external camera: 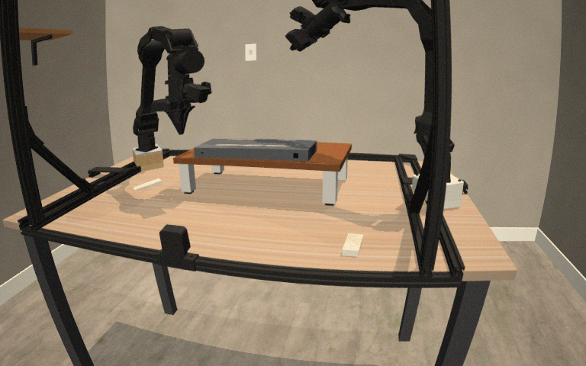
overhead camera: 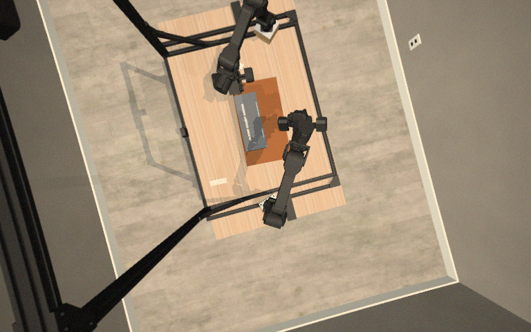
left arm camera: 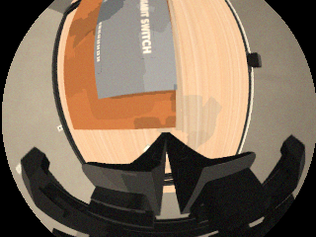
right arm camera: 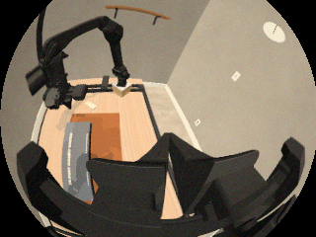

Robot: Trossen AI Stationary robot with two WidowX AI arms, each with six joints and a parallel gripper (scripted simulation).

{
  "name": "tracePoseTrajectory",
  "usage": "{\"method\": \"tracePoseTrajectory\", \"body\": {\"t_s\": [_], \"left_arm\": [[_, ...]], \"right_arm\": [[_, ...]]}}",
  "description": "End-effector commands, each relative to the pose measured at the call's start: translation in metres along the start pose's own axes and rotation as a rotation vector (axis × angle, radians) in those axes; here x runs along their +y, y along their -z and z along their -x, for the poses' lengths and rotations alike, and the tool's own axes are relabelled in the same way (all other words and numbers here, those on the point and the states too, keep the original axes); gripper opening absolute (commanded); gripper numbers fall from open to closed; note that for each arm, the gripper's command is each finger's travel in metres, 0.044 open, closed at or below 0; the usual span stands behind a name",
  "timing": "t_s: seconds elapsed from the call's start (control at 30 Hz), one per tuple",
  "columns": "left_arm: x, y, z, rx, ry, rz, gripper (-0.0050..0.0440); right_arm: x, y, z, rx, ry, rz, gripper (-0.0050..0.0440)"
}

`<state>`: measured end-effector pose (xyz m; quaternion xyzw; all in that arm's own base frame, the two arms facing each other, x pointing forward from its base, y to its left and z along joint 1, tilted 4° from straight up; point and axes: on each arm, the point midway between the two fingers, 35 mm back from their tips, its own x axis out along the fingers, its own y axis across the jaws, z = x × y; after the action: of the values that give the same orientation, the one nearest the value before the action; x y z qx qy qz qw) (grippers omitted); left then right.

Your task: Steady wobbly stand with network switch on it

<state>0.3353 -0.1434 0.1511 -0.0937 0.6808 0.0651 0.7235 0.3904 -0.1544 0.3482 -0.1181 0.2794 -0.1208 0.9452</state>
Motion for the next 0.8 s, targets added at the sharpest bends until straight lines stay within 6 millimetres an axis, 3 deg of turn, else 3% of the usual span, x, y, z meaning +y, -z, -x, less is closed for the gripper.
{"method": "tracePoseTrajectory", "body": {"t_s": [0.0,0.17,0.33,0.57,0.77], "left_arm": [[0.0,0.0,0.0,0.0,0.0,0.0,0.0],[0.0,0.0,0.0,0.0,0.0,0.0,0.0],[0.0,0.0,0.0,0.0,0.0,0.0,0.0],[0.0,0.0,0.0,0.0,0.0,0.0,0.0],[0.0,0.0,0.0,0.0,0.0,0.0,0.0]], "right_arm": [[0.002,0.007,-0.001,0.027,-0.01,0.003,0.0],[0.025,0.072,-0.016,0.269,-0.109,0.029,0.0],[0.047,0.136,-0.016,0.507,-0.217,0.051,0.0],[0.046,0.133,-0.012,0.504,-0.215,0.049,0.0],[0.07,0.194,0.002,0.749,-0.341,0.068,0.0]]}}
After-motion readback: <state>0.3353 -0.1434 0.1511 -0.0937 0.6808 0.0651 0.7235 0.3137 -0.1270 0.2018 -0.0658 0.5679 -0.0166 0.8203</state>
